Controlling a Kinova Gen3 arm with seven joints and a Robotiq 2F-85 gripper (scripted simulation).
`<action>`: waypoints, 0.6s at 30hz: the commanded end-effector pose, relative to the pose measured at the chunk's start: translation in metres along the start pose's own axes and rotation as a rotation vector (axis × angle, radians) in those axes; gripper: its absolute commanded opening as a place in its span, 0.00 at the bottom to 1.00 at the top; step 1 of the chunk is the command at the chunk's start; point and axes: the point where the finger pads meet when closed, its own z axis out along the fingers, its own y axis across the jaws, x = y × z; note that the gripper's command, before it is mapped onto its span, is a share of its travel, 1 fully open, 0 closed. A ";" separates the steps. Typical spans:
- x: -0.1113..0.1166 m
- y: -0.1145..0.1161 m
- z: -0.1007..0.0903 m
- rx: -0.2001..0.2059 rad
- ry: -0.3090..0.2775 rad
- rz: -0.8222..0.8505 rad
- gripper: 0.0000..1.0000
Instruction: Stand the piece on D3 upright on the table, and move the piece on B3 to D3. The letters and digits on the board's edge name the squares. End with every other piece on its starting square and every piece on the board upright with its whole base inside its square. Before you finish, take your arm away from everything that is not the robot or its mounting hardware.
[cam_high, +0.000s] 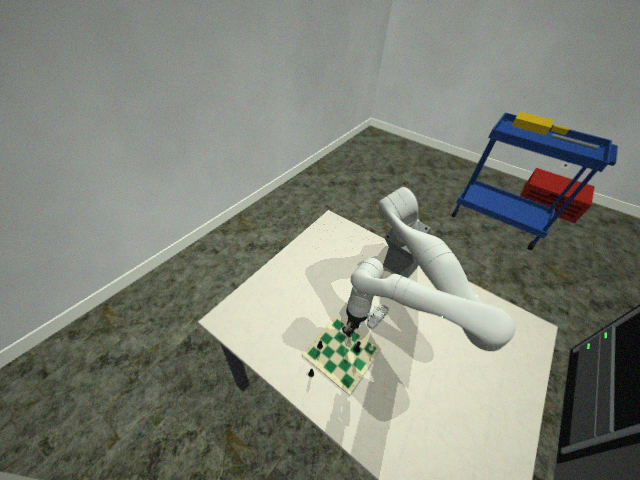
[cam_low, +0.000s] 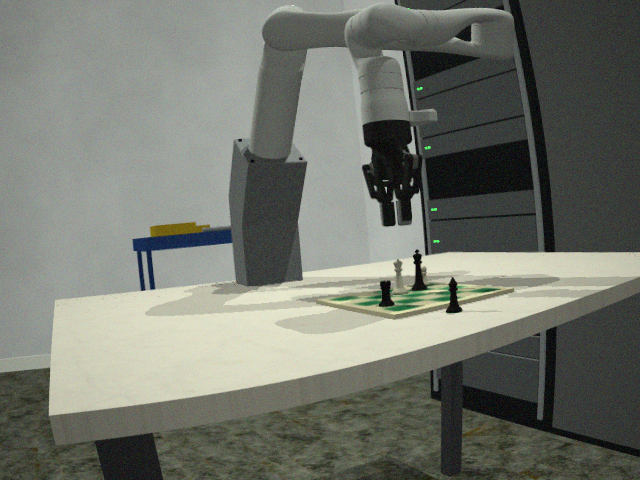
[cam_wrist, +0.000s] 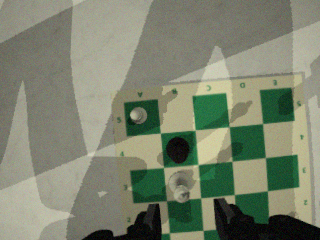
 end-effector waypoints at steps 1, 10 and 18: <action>-0.001 -0.001 0.001 0.003 -0.004 -0.001 0.41; -0.002 -0.001 0.015 0.003 -0.004 -0.001 0.41; -0.002 -0.002 0.025 0.003 -0.004 -0.001 0.41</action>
